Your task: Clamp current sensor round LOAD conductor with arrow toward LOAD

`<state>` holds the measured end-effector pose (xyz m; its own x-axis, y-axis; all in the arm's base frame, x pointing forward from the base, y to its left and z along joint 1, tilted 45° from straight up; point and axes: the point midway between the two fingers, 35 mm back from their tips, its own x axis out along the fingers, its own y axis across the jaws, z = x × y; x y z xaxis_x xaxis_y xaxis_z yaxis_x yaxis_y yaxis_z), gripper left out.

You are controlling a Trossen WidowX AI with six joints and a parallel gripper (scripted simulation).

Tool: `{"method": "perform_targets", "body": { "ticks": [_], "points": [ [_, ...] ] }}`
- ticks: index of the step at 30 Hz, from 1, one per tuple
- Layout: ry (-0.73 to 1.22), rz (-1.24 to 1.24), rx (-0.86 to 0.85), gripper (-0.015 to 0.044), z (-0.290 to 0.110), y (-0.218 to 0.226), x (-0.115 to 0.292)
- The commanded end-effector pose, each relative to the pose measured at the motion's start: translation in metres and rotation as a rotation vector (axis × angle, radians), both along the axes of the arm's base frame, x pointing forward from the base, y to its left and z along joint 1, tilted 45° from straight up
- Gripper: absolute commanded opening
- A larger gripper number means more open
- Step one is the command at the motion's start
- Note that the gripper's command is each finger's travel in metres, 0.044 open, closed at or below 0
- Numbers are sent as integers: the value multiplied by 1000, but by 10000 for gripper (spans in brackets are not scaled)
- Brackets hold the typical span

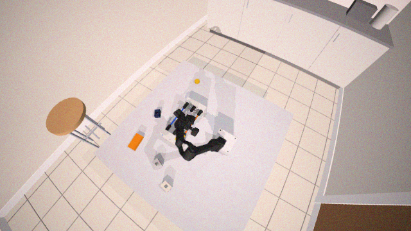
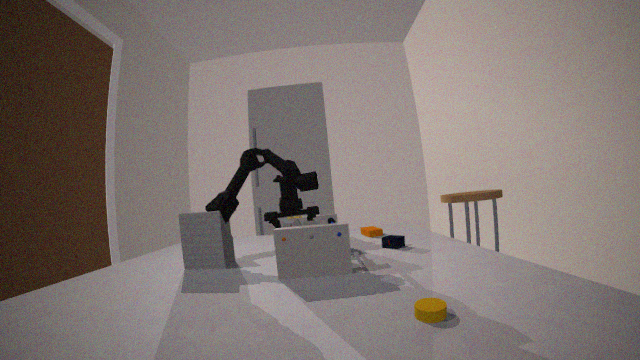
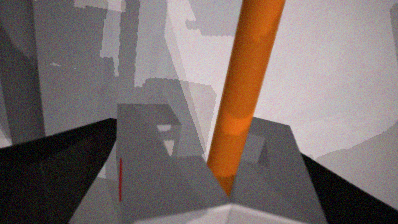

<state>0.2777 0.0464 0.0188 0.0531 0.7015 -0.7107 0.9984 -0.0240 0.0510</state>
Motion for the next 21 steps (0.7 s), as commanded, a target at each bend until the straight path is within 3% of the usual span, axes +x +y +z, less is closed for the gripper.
{"method": "perform_targets", "body": {
  "ticks": [1, 21],
  "points": [
    [0, 0, -1, 420, 0, 0, 0],
    [0, 0, -1, 286, 0, 0, 0]
  ]
}}
